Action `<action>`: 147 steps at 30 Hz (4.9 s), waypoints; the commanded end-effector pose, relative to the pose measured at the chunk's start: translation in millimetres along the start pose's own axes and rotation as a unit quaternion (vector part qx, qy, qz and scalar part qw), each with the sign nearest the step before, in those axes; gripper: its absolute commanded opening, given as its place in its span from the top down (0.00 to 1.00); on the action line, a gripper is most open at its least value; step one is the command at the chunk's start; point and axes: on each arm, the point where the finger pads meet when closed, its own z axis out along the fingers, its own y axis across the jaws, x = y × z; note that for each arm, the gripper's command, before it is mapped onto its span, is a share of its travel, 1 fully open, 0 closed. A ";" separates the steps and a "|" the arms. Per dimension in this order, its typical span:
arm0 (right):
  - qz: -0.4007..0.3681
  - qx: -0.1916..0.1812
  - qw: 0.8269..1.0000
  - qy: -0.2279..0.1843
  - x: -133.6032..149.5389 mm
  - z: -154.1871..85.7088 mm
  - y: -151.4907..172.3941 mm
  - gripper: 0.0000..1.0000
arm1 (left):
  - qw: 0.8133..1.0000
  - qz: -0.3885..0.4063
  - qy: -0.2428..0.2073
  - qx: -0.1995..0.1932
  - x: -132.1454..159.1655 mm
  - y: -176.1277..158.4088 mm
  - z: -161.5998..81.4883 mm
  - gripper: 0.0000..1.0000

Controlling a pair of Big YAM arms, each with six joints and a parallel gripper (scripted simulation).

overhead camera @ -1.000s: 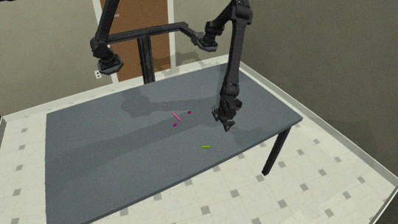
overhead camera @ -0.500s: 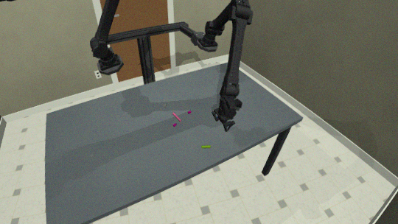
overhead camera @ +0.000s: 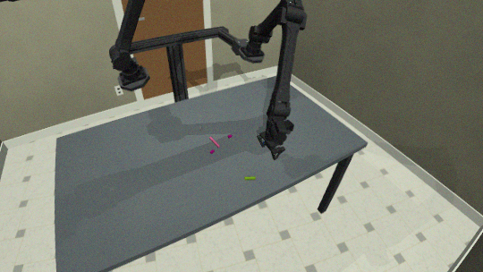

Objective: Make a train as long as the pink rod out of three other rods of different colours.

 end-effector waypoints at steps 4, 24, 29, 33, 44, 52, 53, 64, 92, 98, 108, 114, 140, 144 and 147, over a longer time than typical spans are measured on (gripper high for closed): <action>0.005 0.012 0.999 -0.031 -23.8 -7.5 -10.9 0.00 | 1.000 -0.008 0.003 0.003 0.0 -13.1 -0.1 0.00; 0.005 0.012 0.999 -0.031 -23.8 -7.5 -10.9 0.00 | 1.000 -0.005 0.003 0.003 -0.1 -13.3 -0.4 0.00; 0.005 0.012 0.999 -0.031 -23.8 -7.5 -10.9 0.00 | 1.000 0.024 0.004 0.008 -6.2 -5.6 -3.9 0.00; 0.005 0.012 0.999 -0.031 -23.8 -7.5 -10.9 0.00 | 0.996 0.085 0.005 0.016 -9.8 -5.5 -10.8 0.00; 0.005 0.012 0.999 -0.031 -23.8 -7.5 -10.9 0.00 | 0.966 0.260 0.002 0.016 -19.4 14.1 -7.7 0.00; 0.005 0.012 0.999 -0.031 -23.8 -7.5 -10.9 0.00 | 0.927 0.376 0.000 0.016 -24.0 28.2 -6.5 0.00; 0.005 0.012 0.999 -0.031 -23.8 -7.5 -10.9 0.00 | 0.921 0.390 0.000 0.016 -25.6 29.9 -6.2 0.00; 0.005 0.012 0.999 -0.031 -23.8 -7.5 -10.9 0.00 | 0.846 0.533 -0.003 0.016 -33.7 48.6 -4.9 0.00; 0.005 0.012 0.999 -0.031 -23.8 -7.5 -10.9 0.00 | 0.577 0.817 -0.008 0.012 -55.7 95.4 -4.5 0.00; 0.005 0.012 0.999 -0.031 -23.8 -7.5 -10.9 0.00 | 0.481 0.877 -0.009 0.011 -61.6 109.3 -5.4 0.00; 0.005 0.012 0.999 -0.031 -23.8 -7.5 -10.9 0.00 | 0.414 0.910 -0.012 0.012 -63.4 115.5 -6.7 0.00; 0.005 0.012 0.999 -0.031 -23.8 -7.5 -10.9 0.00 | 0.414 0.910 -0.014 0.014 -61.9 111.9 -7.2 0.77; 0.005 0.012 0.999 -0.031 -23.8 -7.5 -10.9 0.00 | 0.416 0.909 -0.014 0.014 -62.0 111.8 -7.2 0.77; 0.005 0.012 0.999 -0.031 -23.8 -7.5 -10.9 0.00 | 0.416 0.909 -0.014 0.014 -62.0 111.8 -7.2 0.77; 0.005 0.012 0.999 -0.031 -23.8 -7.5 -10.9 0.00 | 0.416 0.909 -0.014 0.014 -62.0 111.8 -7.2 0.77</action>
